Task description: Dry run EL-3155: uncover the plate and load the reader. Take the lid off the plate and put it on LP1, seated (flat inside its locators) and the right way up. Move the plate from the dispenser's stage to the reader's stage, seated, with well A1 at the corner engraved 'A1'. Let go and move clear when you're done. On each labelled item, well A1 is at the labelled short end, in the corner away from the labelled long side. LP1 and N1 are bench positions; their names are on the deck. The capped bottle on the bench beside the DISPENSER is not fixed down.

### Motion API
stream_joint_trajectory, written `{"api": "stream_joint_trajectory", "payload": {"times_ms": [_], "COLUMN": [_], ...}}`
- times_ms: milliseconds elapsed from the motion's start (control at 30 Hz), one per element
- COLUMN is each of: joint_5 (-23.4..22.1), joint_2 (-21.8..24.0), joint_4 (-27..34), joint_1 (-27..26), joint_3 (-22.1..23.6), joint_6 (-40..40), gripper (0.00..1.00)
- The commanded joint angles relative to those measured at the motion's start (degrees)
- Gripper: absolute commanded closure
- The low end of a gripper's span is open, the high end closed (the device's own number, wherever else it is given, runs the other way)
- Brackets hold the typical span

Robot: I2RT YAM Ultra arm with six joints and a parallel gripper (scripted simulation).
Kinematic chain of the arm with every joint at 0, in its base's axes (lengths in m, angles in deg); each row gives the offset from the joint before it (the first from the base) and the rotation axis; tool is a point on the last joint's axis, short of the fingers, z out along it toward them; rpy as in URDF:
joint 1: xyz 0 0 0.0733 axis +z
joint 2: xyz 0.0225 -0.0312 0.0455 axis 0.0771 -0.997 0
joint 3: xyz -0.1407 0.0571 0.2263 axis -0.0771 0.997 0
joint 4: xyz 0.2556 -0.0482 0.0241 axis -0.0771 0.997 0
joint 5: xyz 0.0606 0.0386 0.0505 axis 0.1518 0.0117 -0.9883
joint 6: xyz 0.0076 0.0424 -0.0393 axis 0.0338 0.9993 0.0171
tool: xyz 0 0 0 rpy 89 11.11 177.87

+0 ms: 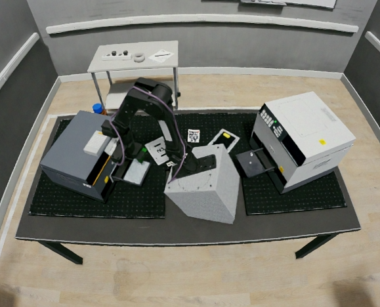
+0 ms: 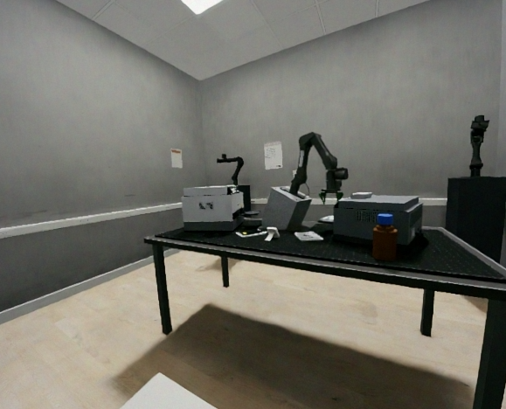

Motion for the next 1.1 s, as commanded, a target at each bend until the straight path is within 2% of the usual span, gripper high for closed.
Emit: {"api": "stream_joint_trajectory", "payload": {"times_ms": [0, 267, 300, 367, 633, 667, 733, 1067], "joint_5": [0.4, 0.4, 0.7, 0.4, 0.6, 0.5, 0.6, 0.7], "joint_2": [0.7, 0.7, 1.4, -0.9, -2.2, -2.7, -3.1, -5.7], "joint_4": [0.4, 0.4, 0.2, -1.2, -3.3, -3.9, -4.4, -8.0], "joint_1": [0.3, 0.3, 0.8, 0.9, 1.0, 1.0, 1.0, 1.2], "joint_3": [-0.1, -0.1, 1.1, 1.5, 2.2, 1.1, 2.5, 3.4], "joint_6": [-1.0, -1.0, -1.4, -1.4, -1.1, -1.0, -0.9, -0.4], "gripper": [0.00, 0.00, 0.00, 0.00, 0.00, 0.00, 0.00, 0.00]}}
